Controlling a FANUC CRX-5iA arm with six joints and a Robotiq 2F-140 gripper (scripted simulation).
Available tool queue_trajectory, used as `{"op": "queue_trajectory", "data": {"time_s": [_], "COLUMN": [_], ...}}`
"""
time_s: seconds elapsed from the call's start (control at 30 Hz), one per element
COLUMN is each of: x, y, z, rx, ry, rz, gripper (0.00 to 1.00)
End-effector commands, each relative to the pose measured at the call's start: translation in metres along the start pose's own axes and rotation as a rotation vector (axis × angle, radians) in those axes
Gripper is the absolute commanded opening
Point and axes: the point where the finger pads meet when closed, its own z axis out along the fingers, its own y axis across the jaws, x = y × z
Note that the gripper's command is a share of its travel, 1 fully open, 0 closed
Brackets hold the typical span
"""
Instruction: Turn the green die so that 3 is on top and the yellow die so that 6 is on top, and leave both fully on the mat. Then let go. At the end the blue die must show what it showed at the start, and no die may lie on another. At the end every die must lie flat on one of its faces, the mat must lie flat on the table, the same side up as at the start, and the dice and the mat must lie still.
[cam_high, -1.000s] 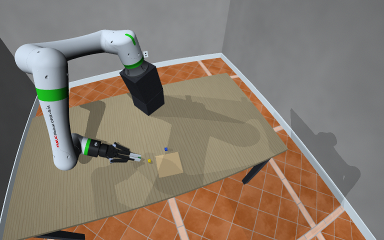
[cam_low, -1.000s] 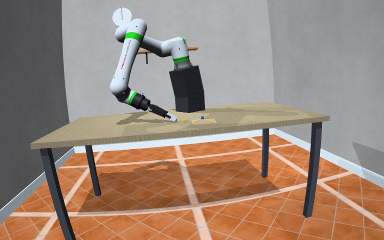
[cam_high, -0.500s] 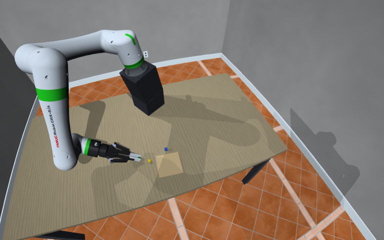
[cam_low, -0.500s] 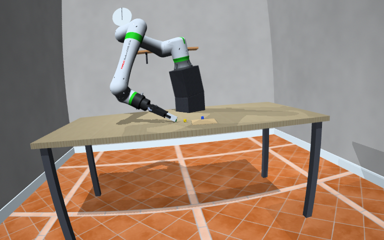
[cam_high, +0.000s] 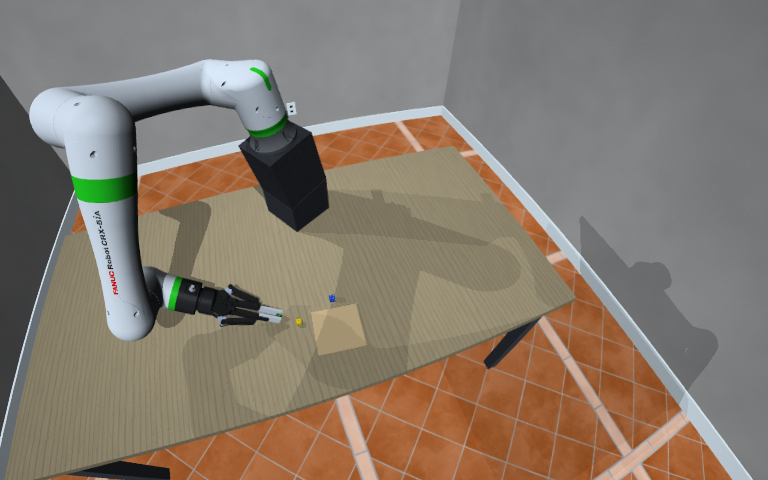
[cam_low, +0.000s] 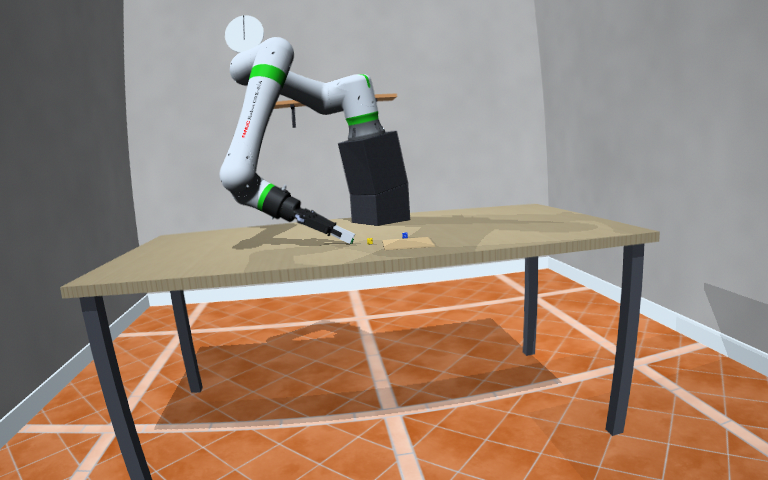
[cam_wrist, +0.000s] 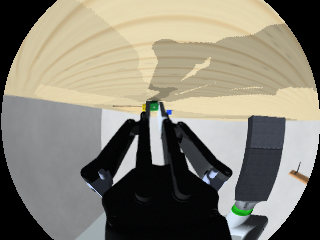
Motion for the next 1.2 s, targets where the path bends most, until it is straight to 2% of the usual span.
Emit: {"op": "queue_trajectory", "data": {"time_s": [0.0,0.33,1.17], "x": [0.0,0.0,0.0], "y": [-0.0001,-0.0001,-0.0001], "z": [-0.0001,-0.0001,-0.0001], "rx": [0.0,0.0,0.0], "ry": [0.0,0.0,0.0], "rz": [0.0,0.0,0.0], "gripper": [0.11,0.19,0.19]}}
